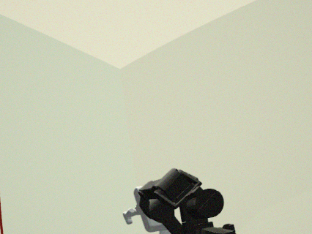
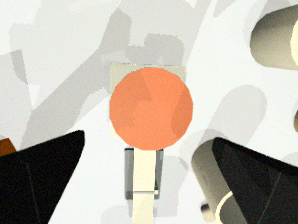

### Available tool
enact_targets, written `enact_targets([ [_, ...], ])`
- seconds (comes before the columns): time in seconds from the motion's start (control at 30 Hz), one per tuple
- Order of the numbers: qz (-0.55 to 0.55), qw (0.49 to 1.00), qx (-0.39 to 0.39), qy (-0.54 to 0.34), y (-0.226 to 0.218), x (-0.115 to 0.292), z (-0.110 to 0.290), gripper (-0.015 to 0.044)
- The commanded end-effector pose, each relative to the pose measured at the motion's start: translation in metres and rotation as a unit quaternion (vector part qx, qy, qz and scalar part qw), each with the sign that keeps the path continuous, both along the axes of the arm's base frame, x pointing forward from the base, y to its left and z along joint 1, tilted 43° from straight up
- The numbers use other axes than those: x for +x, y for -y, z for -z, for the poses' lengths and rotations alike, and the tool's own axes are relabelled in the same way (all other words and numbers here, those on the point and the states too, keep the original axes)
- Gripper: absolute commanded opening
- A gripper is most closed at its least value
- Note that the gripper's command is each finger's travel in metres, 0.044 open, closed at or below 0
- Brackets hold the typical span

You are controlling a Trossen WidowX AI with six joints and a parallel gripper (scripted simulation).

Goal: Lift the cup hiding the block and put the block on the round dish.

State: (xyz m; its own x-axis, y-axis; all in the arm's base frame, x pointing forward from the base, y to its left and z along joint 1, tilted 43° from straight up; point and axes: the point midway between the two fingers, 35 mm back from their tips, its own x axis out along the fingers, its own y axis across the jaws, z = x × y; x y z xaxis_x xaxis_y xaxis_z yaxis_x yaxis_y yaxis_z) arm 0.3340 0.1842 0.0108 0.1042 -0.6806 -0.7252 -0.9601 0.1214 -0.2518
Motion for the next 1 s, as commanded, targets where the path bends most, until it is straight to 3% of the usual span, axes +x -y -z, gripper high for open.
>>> enact_targets([
  [0.0, -0.012, 1.000, 0.007, -0.014, -0.003, 0.004, 0.002, 0.0440],
  [0.97, -0.012, 1.000, 0.007, -0.014, 0.026, 0.010, 0.035, 0.0440],
])
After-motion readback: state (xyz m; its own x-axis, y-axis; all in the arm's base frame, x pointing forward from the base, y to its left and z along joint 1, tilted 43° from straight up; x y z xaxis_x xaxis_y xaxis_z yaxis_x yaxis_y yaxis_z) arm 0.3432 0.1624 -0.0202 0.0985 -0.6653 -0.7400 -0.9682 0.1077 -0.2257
